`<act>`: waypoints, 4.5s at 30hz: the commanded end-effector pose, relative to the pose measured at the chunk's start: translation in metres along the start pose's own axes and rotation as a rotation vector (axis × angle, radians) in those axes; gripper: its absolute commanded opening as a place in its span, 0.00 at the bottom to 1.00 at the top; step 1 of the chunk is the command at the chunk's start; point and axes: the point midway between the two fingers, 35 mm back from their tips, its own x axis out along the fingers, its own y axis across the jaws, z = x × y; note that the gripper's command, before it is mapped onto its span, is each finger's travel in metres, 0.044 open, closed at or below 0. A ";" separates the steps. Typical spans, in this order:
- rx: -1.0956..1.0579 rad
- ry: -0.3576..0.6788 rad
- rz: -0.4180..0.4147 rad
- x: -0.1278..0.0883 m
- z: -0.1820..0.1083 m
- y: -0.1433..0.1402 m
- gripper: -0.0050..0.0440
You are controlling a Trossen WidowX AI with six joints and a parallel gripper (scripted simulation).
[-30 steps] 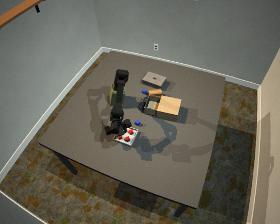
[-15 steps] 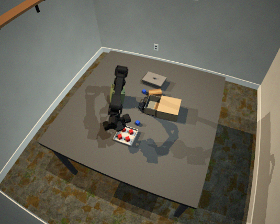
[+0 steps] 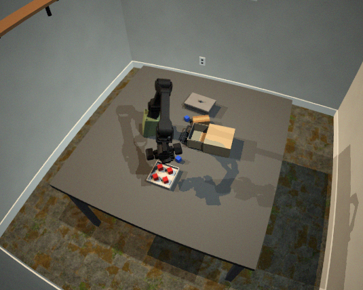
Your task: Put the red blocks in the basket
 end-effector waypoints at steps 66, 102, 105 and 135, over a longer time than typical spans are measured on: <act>0.522 -0.013 0.025 0.054 -0.237 0.169 0.40; 0.522 -0.013 0.025 0.091 -0.237 0.169 0.10; 0.522 -0.013 0.025 0.091 -0.235 0.172 0.10; 0.522 -0.013 0.025 0.089 -0.204 0.226 0.10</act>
